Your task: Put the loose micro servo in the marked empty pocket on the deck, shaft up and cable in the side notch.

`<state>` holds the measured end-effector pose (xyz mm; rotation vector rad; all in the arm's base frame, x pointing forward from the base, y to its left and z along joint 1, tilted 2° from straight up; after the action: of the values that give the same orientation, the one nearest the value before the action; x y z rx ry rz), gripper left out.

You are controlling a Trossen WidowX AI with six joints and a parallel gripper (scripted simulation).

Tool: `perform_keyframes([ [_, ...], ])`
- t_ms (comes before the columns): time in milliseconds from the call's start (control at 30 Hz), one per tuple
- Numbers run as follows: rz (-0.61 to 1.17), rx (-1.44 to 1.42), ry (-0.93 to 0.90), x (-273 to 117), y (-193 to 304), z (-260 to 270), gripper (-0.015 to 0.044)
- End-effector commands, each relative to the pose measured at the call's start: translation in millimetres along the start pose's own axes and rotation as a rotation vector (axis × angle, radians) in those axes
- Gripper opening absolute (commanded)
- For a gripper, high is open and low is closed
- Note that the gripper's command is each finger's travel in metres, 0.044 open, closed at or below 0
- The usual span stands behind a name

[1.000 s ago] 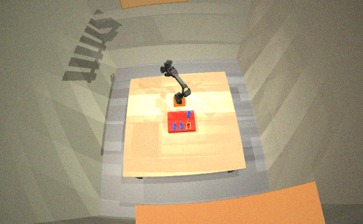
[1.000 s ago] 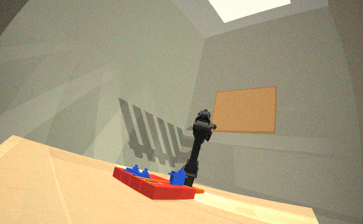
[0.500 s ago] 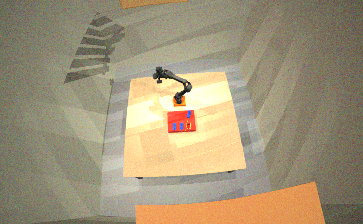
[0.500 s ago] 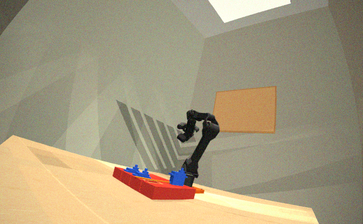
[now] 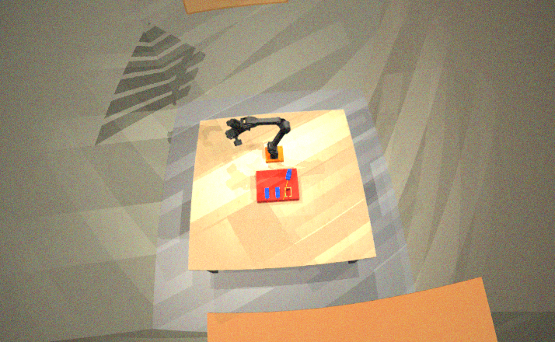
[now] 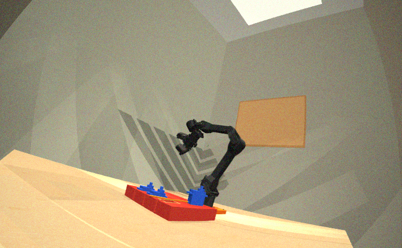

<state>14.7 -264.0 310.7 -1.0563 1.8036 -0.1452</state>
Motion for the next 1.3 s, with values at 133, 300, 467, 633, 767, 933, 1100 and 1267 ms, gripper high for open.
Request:
perform_keyframes([
  [133, -0.044, -0.104, -0.246, 2.6, -32.9, 88.1, 0.0000],
  [300, -0.055, -0.185, -0.391, -9.2, -45.3, 147.6, 0.0000],
  [467, -0.052, -0.279, -0.525, -30.0, -46.8, 206.7, 0.0000],
  [633, -0.015, -0.390, -0.652, -58.2, -34.4, 267.5, 0.0000],
  [767, 0.026, -0.483, -0.740, -85.8, -13.0, 312.4, 0.0000],
  [933, 0.087, -0.615, -0.820, -123.5, 24.6, 359.4, 0.0000],
  [1100, 0.162, -0.756, -0.859, -162.2, 76.3, 396.7, 0.0000],
  [1267, 0.233, -0.901, -0.858, -198.6, 138.9, 419.1, 0.0000],
])
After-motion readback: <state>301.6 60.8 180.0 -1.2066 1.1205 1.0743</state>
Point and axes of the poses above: the point midway between the two fingers, 35 mm back from their tips, its own x axis out along the fingers, its own z axis across the jaws, y = z × x, the point moved 5 cm from there along -x, back along the fingers, and after that the axes turned 2 degrees about x, right-handed, at the moved point
